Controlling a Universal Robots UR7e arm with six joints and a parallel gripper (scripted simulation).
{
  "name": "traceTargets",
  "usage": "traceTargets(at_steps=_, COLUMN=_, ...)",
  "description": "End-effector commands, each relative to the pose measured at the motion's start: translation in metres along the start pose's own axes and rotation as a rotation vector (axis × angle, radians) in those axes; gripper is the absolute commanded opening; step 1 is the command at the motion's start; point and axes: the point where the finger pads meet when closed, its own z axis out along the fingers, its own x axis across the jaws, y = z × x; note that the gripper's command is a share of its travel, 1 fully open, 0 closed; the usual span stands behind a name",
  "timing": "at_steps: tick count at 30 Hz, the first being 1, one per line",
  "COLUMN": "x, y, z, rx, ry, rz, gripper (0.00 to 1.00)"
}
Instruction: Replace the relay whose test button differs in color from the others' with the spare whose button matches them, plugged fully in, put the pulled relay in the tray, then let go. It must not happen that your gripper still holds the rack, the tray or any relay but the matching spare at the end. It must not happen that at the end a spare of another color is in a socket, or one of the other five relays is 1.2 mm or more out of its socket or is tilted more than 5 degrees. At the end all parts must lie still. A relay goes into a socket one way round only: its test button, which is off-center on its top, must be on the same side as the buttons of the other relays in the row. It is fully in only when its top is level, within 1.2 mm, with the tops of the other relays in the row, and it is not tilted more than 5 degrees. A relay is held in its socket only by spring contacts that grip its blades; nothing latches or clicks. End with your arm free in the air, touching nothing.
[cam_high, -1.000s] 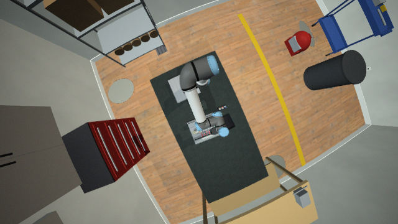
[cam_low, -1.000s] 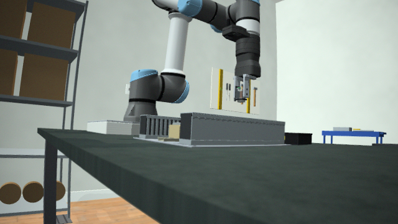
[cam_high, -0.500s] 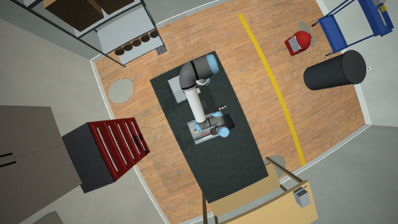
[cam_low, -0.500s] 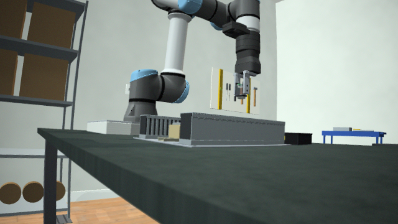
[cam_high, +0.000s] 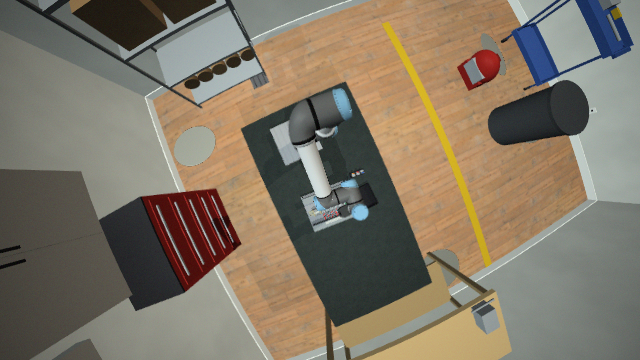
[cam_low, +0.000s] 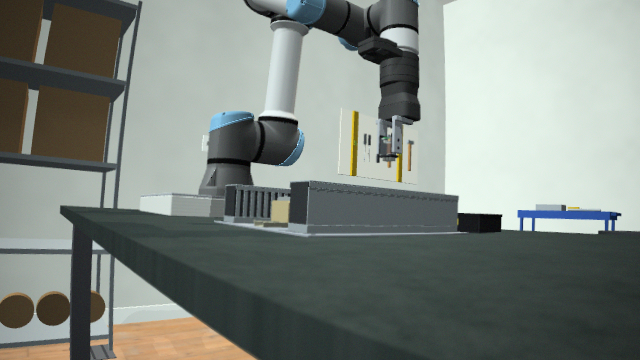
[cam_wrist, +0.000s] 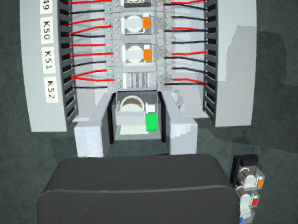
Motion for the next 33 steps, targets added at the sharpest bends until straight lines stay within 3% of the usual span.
traceTargets(at_steps=1, x=0.0005, y=-0.0008, z=0.0041, rx=0.001, ry=0.001, rz=0.0, gripper=0.0)
traceTargets(at_steps=33, x=0.0005, y=-0.0005, z=0.009, rx=0.001, ry=-0.001, rz=0.0, gripper=0.0)
